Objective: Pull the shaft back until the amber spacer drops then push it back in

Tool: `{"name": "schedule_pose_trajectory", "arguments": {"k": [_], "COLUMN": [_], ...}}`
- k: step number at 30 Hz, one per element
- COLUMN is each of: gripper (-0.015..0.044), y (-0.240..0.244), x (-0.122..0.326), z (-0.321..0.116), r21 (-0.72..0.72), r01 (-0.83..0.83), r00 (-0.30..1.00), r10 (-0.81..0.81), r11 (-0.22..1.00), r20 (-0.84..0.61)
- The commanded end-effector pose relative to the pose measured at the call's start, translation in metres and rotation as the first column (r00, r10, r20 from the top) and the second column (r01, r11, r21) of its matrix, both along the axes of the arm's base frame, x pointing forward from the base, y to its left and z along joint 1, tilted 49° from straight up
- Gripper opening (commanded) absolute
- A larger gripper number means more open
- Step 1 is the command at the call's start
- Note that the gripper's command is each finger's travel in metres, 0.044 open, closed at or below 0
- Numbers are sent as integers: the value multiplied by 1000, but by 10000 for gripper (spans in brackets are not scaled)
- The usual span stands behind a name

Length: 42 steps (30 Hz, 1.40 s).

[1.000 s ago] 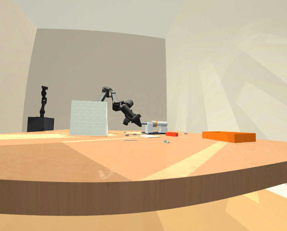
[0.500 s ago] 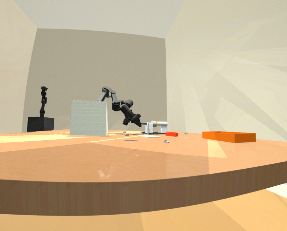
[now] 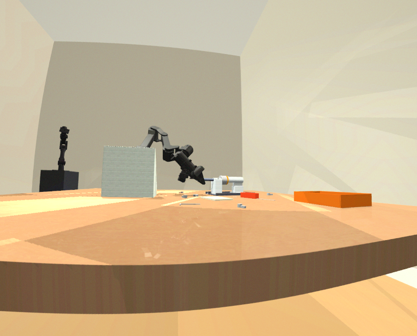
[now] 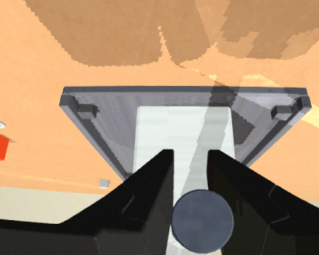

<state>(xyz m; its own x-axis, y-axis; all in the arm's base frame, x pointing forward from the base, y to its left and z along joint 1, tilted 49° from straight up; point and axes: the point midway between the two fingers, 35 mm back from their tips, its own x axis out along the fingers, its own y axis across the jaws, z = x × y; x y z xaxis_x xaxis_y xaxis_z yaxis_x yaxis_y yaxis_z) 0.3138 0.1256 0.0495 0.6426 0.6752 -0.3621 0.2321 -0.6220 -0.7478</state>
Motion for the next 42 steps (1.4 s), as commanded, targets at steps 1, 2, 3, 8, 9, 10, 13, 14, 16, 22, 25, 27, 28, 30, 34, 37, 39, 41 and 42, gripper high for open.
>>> {"name": "schedule_pose_trajectory", "arguments": {"k": [1, 2, 3, 8, 9, 10, 13, 14, 16, 22, 25, 27, 28, 30, 34, 37, 39, 41, 42], "gripper": [0, 0, 0, 0, 0, 0, 0, 0, 0, 0, 0, 0, 0, 0, 0, 0, 0, 0, 0], "y": [0, 0, 0, 0, 0, 0, 0, -1, -1, -1, -1, -1, -1, -1, -1, -1, -1, -1, -1], "x": [-1, -1, -1, -2, -2, -2, -2, -2, -2, -3, -3, -4, -4, -4, -4, -5, -5, -5, -5], "z": [0, 0, 0, -1, -1, -1, -1, -1, -1, -1, -1, -1, -1, -1, -1, -1, -1, -1, -1], "r21": [-2, -2, -2, -2, -2, -2, -2, -2, -2, -2, -2, -2, -2, -2, -2, -2, -2, -2, -2], "r01": [-1, -1, -1, -1, -1, -1, -1, -1, -1, -1, -1, -1, -1, -1, -1, -1, -1, -1, -1], "r00": [1000, 1000, 1000, 1000, 1000, 1000, 1000, 1000, 1000, 1000, 1000, 1000, 1000, 1000, 1000, 1000, 1000, 1000, 1000], "r10": [1, 1, 1, 1, 1, 1, 1, 1, 1, 1, 1, 1, 1, 1, 1, 1, 1, 1, 1], "r11": [1000, 1000, 1000, 1000, 1000, 1000, 1000, 1000, 1000, 1000, 1000, 1000, 1000, 1000, 1000, 1000, 1000, 1000, 1000], "r20": [0, 0, 0, 0, 0, 0, 0, 0, 0, 0, 0, 0, 0, 0, 0, 0, 0, 0, 0]}}
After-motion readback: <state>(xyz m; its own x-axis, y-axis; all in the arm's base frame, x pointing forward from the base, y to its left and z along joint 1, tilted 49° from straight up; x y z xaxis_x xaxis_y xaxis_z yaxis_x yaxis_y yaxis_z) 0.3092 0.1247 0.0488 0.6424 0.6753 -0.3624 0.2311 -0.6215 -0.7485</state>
